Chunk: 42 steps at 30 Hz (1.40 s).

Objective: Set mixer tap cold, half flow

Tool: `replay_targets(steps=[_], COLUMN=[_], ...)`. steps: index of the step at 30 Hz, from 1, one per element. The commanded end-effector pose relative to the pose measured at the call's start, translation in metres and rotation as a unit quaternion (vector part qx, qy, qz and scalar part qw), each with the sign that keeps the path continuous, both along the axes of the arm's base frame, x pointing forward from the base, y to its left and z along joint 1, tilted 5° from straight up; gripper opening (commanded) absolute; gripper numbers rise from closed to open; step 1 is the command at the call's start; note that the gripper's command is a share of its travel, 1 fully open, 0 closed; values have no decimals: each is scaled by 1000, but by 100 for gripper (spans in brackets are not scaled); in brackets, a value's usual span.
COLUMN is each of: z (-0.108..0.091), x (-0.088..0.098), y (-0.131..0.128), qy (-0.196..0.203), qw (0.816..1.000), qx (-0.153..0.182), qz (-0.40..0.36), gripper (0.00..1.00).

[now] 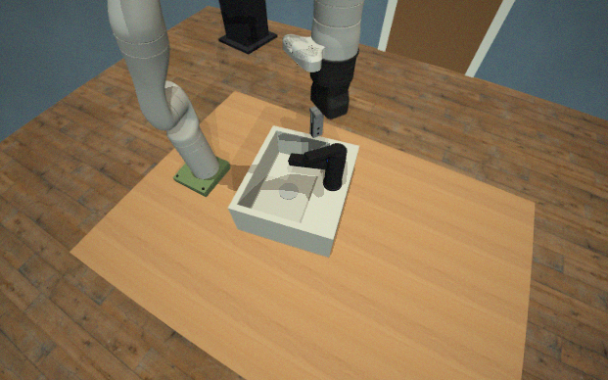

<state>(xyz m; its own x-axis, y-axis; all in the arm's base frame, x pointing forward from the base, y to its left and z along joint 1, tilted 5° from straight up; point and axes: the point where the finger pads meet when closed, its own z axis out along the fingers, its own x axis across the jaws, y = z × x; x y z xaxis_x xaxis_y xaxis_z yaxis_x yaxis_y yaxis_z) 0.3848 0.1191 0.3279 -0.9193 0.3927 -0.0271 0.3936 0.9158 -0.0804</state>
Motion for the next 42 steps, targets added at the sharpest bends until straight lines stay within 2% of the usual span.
replay_targets(steps=[1,18,19,42], z=[1,1,1,1], x=[0,0,0,0], y=[1,2,2,2], qy=[-1,-2,-2,-2], qw=[1000,1000,1000,1000], qx=[0,0,0,0], qz=[-4,-15,-15,-15], gripper=[0,0,100,100])
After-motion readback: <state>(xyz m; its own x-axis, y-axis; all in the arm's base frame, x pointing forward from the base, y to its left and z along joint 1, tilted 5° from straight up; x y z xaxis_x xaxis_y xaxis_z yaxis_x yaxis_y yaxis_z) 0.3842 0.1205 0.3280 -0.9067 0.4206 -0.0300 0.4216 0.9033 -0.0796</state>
